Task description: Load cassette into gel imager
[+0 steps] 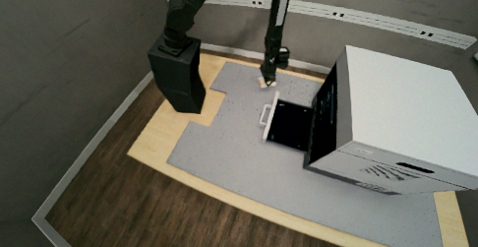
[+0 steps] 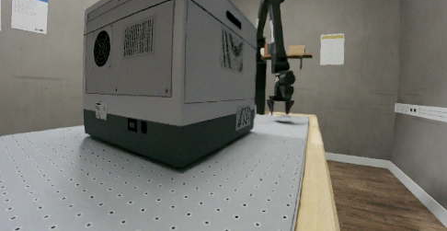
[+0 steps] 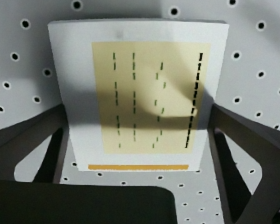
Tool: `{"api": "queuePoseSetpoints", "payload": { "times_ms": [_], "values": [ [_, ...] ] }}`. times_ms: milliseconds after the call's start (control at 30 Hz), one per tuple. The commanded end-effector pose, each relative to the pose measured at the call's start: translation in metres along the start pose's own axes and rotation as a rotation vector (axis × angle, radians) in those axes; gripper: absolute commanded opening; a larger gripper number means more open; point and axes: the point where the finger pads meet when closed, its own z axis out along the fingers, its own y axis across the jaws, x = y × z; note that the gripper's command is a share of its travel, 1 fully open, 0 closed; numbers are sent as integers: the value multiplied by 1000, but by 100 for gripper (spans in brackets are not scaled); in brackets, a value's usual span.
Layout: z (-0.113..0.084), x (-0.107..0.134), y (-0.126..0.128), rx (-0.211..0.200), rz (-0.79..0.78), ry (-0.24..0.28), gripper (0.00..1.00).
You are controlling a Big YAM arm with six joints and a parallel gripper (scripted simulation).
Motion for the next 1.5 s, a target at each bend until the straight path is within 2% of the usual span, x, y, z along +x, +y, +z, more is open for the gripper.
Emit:
{"api": "queuePoseSetpoints", "payload": {
  "times_ms": [0, 967, 1033, 1067, 1167, 1267, 1300, 1467],
  "values": [
    [-14, -5, 6, -3, -3, -10, 78],
    [-47, -5, 6, -3, -3, -10, 78],
    [-48, -5, 5, -2, -4, -10, 78],
    [-41, -5, 1, -1, 0, -9, 78],
    [-45, -2, 5, -1, -4, -2, 78],
    [-41, -5, 1, -1, 0, -9, 78],
    [-49, -4, 5, -2, -3, -10, 78],
    [-53, -4, 6, -3, -4, -10, 78]
  ]
}}
